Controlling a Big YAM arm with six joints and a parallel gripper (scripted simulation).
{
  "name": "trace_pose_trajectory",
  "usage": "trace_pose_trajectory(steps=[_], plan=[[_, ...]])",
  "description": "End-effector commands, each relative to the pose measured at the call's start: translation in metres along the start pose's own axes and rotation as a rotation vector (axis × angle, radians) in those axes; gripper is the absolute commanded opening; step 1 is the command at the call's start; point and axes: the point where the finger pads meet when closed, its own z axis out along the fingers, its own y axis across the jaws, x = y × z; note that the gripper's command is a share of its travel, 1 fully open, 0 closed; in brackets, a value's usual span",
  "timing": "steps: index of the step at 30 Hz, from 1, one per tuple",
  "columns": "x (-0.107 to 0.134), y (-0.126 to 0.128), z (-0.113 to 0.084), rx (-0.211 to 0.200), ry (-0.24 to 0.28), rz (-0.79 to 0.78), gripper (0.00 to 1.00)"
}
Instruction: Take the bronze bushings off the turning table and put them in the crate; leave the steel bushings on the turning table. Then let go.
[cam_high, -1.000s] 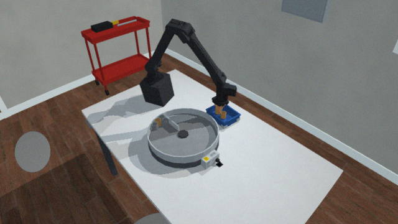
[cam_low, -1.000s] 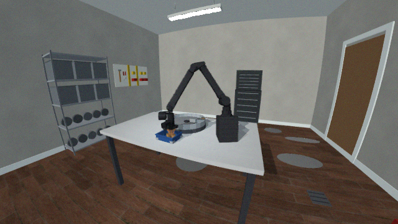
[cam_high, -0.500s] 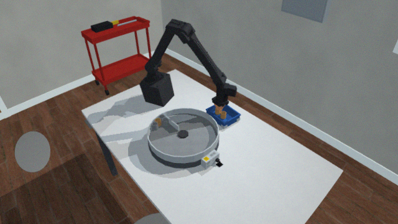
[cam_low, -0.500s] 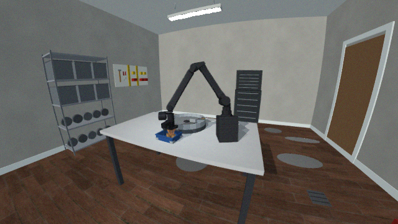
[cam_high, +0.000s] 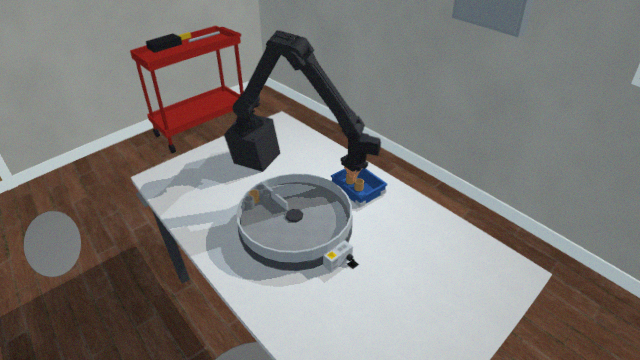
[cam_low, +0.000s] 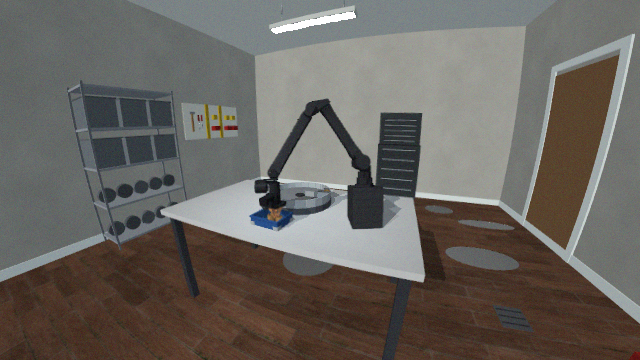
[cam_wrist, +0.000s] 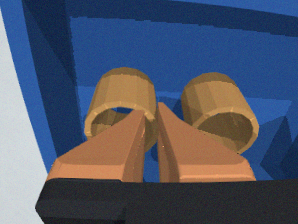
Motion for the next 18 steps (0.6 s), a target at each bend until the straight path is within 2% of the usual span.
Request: trace_pose_trajectory(steps=[1, 13, 14, 18], plan=[[-0.0053, -0.023, -0.0152, 0.044, -0.025, 0.004, 0.0], [-0.0053, -0.023, -0.0152, 0.044, -0.025, 0.004, 0.0], [-0.0053, -0.023, -0.0152, 0.044, -0.025, 0.004, 0.2], [-0.0053, -0.023, -0.0152, 0.044, -0.025, 0.004, 0.2]])
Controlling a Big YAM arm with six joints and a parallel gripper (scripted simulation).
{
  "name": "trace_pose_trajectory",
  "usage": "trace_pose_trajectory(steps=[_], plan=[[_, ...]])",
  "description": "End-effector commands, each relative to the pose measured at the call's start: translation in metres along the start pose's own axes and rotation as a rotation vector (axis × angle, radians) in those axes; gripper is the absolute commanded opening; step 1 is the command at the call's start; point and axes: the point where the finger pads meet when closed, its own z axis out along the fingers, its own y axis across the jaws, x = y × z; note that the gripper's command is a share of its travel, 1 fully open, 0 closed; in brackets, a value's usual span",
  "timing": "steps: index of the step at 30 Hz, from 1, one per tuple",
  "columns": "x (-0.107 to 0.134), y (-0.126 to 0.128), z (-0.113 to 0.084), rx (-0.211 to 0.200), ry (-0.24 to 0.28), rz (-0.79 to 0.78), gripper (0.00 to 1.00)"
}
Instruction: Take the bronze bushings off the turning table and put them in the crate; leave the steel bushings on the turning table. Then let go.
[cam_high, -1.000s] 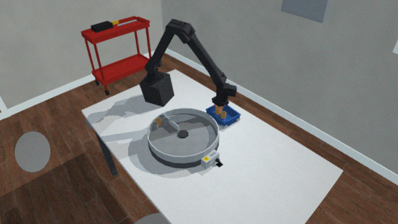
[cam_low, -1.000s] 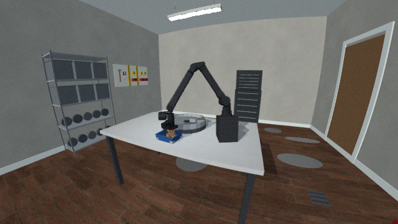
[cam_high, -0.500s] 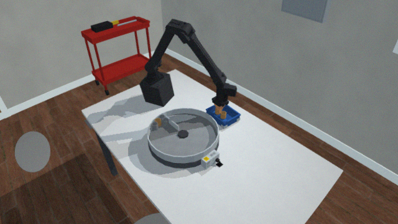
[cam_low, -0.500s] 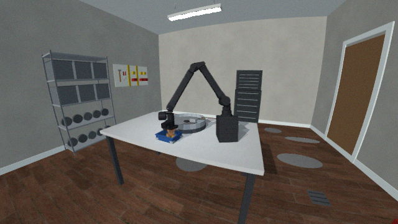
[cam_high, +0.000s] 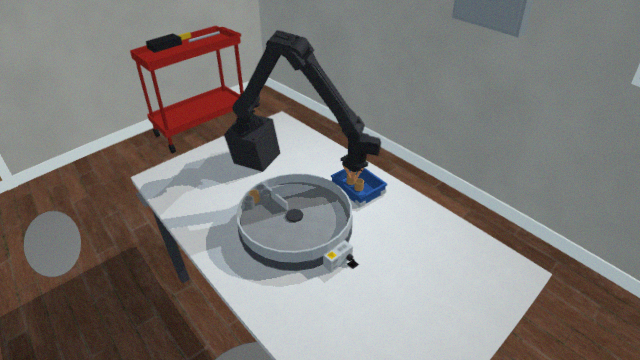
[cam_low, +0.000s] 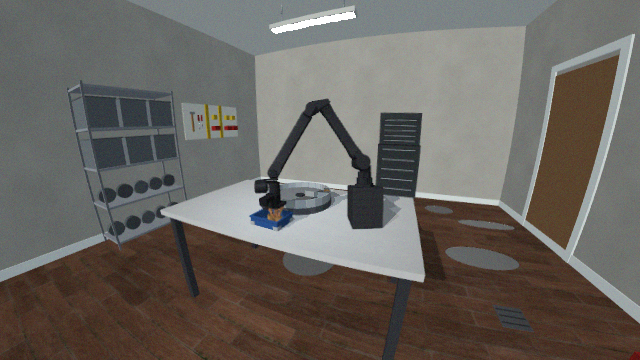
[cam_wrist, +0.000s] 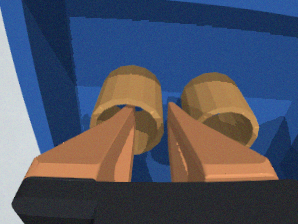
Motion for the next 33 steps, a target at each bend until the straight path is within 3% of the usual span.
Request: trace_pose_trajectory(steps=[1, 30, 33], plan=[[-0.0053, -0.023, -0.0152, 0.044, -0.025, 0.004, 0.2], [-0.0053, -0.023, -0.0153, 0.044, -0.025, 0.004, 0.2], [-0.0055, -0.0243, -0.0233, 0.049, -0.028, 0.005, 0.2]])
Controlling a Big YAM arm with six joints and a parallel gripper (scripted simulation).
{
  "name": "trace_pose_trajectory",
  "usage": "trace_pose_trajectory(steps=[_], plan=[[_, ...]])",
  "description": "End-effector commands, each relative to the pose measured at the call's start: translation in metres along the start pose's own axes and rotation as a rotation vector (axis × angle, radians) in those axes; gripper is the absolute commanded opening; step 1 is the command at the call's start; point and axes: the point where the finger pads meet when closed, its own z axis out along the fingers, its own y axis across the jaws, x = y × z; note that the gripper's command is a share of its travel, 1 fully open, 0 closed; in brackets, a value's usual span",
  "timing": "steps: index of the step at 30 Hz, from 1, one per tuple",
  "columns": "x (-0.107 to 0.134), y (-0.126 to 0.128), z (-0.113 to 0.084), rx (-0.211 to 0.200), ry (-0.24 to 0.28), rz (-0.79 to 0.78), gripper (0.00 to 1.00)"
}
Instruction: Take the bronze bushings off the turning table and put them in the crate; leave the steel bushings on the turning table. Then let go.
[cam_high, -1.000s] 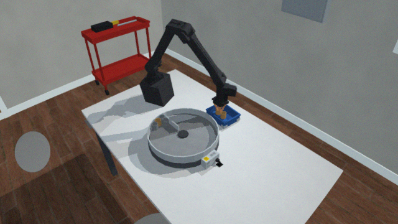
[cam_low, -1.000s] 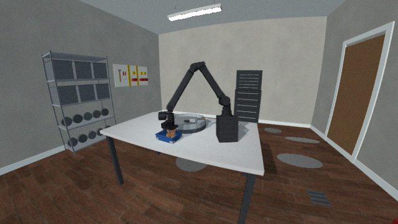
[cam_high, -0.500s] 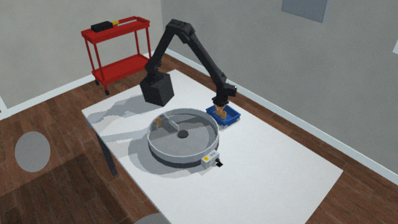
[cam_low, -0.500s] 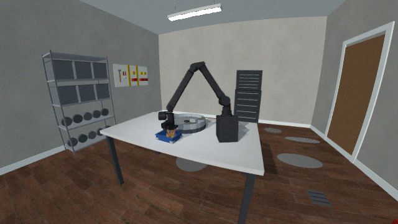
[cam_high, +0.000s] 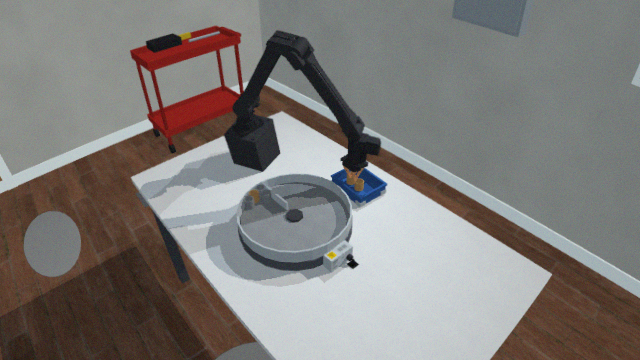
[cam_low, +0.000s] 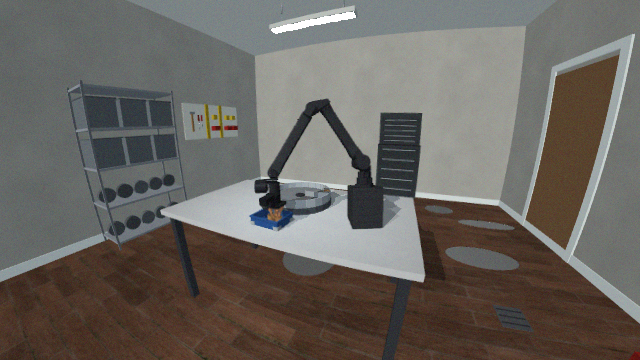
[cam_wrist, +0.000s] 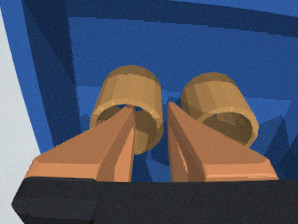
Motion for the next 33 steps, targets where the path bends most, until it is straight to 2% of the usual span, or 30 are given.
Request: trace_pose_trajectory(steps=[1, 9, 21, 24, 27, 30, 33], plan=[[-0.005, -0.022, -0.024, 0.044, -0.025, 0.004, 0.2], [-0.009, -0.009, -0.035, 0.031, -0.019, 0.0, 0.2], [-0.015, -0.022, -0.097, 0.058, -0.036, 0.006, 0.2], [-0.014, -0.025, -0.1, 0.058, -0.036, 0.012, 0.2], [-0.013, -0.016, -0.109, 0.048, -0.031, 0.004, 0.2], [-0.016, -0.023, -0.121, 0.063, -0.04, 0.008, 0.2], [-0.015, -0.021, -0.123, 0.058, -0.037, 0.007, 0.2]])
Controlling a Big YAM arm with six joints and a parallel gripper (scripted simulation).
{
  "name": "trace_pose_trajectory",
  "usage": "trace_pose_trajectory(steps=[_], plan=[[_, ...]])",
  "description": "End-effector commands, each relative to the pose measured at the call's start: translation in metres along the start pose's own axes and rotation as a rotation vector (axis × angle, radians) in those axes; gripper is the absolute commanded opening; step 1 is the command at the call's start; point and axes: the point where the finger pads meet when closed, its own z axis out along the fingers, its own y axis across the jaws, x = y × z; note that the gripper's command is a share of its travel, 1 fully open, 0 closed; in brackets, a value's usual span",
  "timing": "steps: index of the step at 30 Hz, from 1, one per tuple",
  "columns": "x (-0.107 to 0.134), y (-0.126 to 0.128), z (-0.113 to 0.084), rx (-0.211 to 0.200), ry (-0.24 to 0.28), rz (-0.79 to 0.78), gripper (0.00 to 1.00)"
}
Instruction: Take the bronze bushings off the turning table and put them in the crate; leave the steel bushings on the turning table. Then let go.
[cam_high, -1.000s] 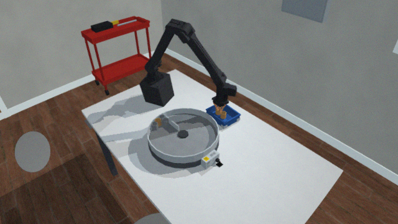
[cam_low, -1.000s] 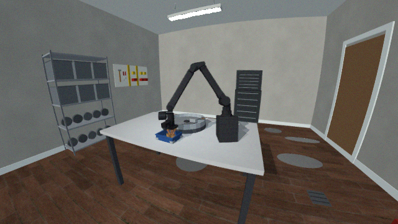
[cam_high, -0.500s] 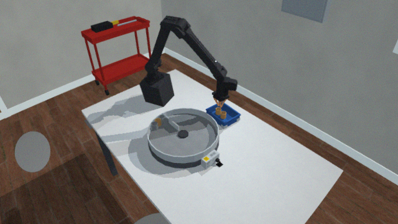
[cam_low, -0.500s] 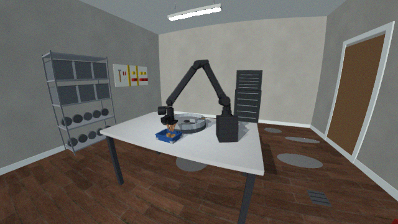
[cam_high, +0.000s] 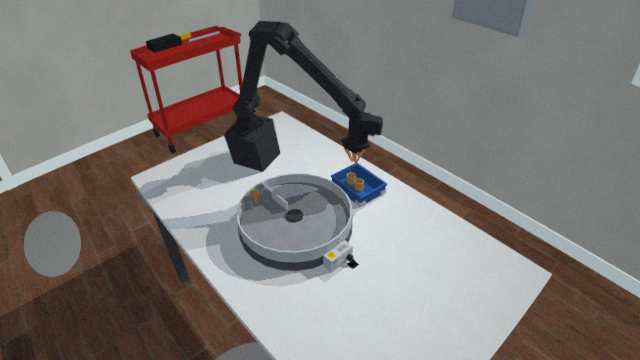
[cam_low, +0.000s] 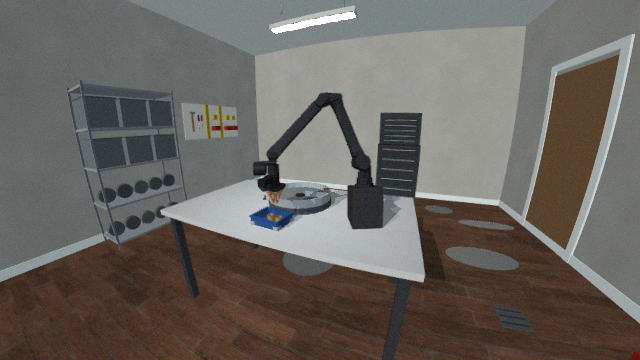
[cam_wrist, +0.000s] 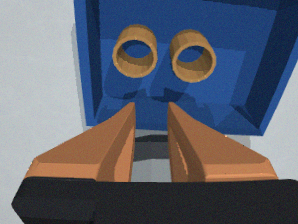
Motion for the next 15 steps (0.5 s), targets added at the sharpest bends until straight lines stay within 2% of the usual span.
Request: trace_pose_trajectory(steps=[1, 3, 15], plan=[[-0.0143, -0.0161, -0.0214, 0.043, -0.029, 0.011, 0.2], [-0.0126, -0.0149, -0.014, 0.033, -0.023, 0.013, 0.2], [-0.0127, -0.0155, -0.0152, 0.035, -0.024, 0.014, 0.2]])
